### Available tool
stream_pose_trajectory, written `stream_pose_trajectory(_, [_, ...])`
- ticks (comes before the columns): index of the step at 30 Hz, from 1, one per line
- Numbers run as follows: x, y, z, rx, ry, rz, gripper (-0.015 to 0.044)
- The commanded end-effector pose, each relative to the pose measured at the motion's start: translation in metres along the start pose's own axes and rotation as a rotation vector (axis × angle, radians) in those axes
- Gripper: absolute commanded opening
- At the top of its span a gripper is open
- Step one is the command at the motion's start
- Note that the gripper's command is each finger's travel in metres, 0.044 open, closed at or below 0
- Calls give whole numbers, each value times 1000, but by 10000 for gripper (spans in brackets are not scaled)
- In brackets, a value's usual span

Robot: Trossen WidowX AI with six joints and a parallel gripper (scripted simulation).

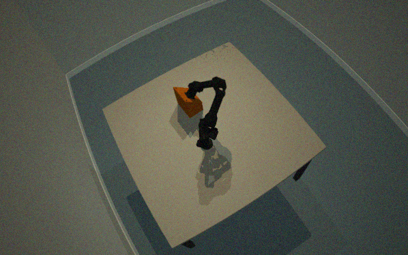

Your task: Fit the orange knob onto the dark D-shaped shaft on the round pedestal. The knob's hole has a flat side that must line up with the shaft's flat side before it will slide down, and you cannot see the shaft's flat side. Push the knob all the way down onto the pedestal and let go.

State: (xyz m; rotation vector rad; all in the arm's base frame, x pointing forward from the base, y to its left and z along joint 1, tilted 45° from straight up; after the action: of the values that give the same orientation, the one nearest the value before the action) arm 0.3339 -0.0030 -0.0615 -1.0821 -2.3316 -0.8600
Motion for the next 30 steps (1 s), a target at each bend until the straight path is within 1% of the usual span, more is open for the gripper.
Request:
stream_pose_trajectory(1, [-3,2,-3,-7,-7,-20,0])
stream_pose_trajectory(30, [0,-2,2,-7,-7,-20,0])
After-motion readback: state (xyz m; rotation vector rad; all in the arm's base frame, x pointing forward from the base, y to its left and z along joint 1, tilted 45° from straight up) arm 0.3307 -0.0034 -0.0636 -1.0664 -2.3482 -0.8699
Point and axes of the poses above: the point midway between the two fingers, 35 mm back from their tips, its own z axis out along the fingers, its own x axis across the jaws, y = z × x, the point moved 4 cm from there along -z, back along the fingers, and after that the axes turned 9 degrees about z, right-handed, at the moved point
